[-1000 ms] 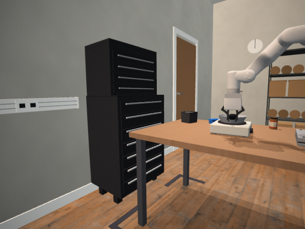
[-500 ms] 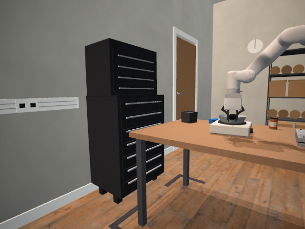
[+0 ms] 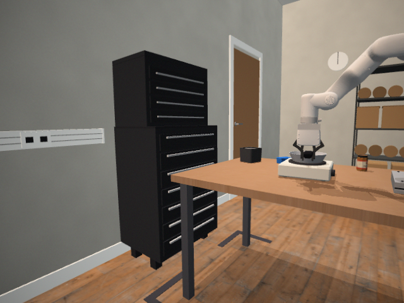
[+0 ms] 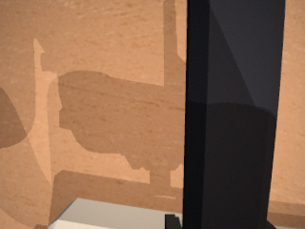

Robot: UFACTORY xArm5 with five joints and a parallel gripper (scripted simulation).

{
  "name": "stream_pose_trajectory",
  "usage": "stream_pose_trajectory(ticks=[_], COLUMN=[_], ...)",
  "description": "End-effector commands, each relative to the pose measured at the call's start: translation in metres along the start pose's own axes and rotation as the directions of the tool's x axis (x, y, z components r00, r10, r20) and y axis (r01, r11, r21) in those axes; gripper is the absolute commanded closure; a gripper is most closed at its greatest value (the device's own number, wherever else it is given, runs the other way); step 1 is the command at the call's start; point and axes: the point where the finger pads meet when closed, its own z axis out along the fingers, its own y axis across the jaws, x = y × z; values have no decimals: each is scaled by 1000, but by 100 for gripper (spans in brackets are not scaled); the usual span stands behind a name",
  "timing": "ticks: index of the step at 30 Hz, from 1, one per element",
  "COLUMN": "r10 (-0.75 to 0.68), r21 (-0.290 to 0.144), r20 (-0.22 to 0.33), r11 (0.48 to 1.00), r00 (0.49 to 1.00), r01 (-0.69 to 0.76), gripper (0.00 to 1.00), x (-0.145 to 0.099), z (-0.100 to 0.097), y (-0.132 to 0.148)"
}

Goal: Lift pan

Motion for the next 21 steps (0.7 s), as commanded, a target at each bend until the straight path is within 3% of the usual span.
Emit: stream_pose_trajectory(ticks=[1,21], r10=[0,0], r21=[-5,-5], r20=[0,0], r11=[1000,1000], r00=[1000,1000], r01=[0,0], gripper=[100,100], x=[0,0], z=[-2,-9], y=[2,1])
